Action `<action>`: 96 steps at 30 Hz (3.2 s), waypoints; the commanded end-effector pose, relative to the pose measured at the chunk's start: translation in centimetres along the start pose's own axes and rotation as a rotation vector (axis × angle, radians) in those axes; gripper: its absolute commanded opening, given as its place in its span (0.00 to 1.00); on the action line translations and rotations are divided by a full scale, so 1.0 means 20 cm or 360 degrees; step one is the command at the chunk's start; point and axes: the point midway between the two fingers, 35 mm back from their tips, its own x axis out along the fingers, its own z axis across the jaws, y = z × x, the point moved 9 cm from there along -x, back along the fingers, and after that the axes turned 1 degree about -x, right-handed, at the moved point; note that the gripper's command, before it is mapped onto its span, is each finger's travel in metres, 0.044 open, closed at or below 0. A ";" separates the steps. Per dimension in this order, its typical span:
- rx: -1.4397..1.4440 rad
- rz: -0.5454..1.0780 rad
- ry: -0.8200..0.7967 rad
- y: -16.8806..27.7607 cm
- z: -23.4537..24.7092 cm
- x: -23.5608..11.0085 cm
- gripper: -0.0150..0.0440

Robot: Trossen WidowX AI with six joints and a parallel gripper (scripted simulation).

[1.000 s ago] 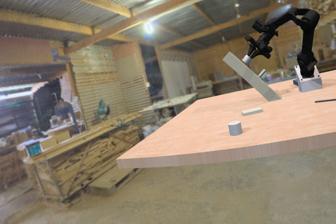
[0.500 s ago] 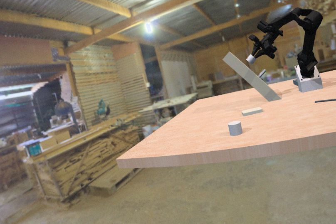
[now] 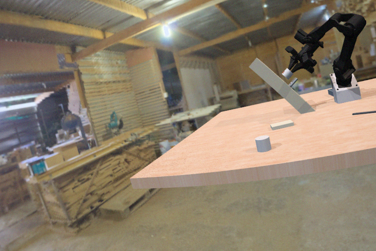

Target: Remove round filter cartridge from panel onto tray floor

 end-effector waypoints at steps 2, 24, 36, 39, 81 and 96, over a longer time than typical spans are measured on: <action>0.0002 -0.0001 -0.0001 -0.01 0.01 0.00 0.30; -0.0023 -0.0001 0.0011 0.07 -0.13 -0.02 0.40; -0.0038 0.0007 0.0007 0.23 -0.41 -0.14 0.63; -0.0051 0.0011 0.0010 0.28 -0.50 -0.23 0.76; 0.3242 0.0398 -0.0718 0.09 -0.19 -0.02 0.77; 0.3240 0.0405 -0.0715 0.08 -0.16 0.08 0.77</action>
